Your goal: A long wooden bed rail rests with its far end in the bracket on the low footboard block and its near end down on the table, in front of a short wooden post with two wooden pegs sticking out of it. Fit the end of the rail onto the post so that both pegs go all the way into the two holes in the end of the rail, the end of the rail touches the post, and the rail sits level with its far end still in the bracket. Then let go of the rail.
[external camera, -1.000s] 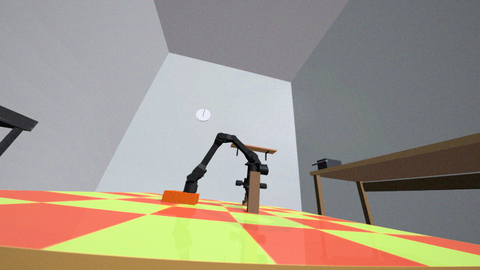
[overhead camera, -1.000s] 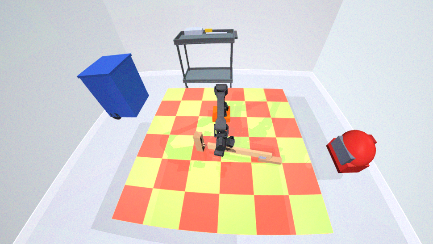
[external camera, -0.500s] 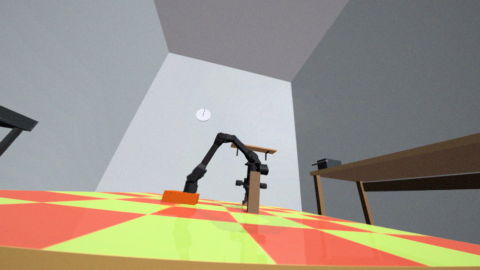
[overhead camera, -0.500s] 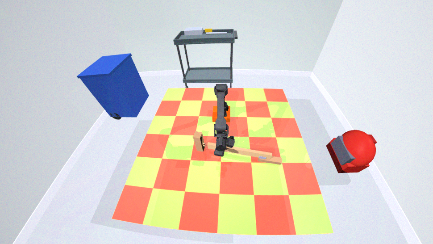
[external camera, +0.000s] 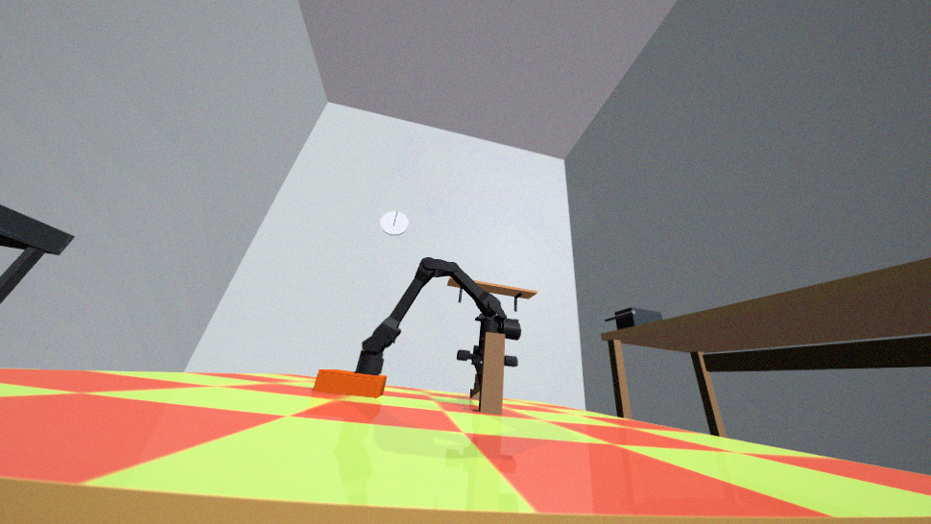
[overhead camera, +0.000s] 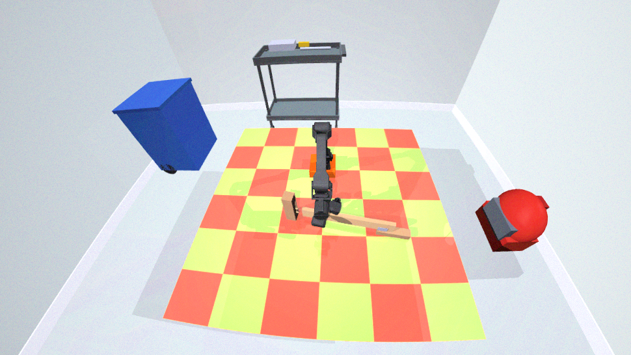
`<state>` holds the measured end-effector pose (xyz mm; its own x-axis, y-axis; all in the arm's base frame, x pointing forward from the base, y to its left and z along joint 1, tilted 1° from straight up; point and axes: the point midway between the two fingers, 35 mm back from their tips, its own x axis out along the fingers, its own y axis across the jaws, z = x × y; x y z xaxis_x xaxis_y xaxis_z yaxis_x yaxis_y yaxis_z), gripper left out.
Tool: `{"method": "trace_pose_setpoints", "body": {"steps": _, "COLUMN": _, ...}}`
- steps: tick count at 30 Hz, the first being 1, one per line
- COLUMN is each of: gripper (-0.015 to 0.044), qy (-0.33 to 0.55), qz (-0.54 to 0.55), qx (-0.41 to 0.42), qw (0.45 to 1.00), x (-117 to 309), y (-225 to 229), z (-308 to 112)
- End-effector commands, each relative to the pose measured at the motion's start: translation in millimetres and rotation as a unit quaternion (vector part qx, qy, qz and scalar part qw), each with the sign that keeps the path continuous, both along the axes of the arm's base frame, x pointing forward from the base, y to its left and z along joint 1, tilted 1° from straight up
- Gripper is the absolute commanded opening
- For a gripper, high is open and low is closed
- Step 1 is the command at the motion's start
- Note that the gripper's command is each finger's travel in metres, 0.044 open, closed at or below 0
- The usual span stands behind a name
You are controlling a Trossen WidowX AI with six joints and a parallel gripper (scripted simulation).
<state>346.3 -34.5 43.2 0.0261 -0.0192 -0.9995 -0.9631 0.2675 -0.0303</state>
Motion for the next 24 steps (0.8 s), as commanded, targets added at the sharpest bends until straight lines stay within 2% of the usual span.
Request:
{"method": "trace_pose_setpoints", "body": {"steps": 1, "gripper": 0.0000, "qy": -0.004, "qz": 0.002, "qx": 0.000, "qw": 1.000, "x": 0.2, "y": -1.7, "z": 1.9}}
{"method": "trace_pose_setpoints", "body": {"steps": 24, "gripper": 0.0000, "qy": -0.004, "qz": 0.002, "qx": -0.001, "qw": 1.000, "x": -1.3, "y": -8.8, "z": 4.1}}
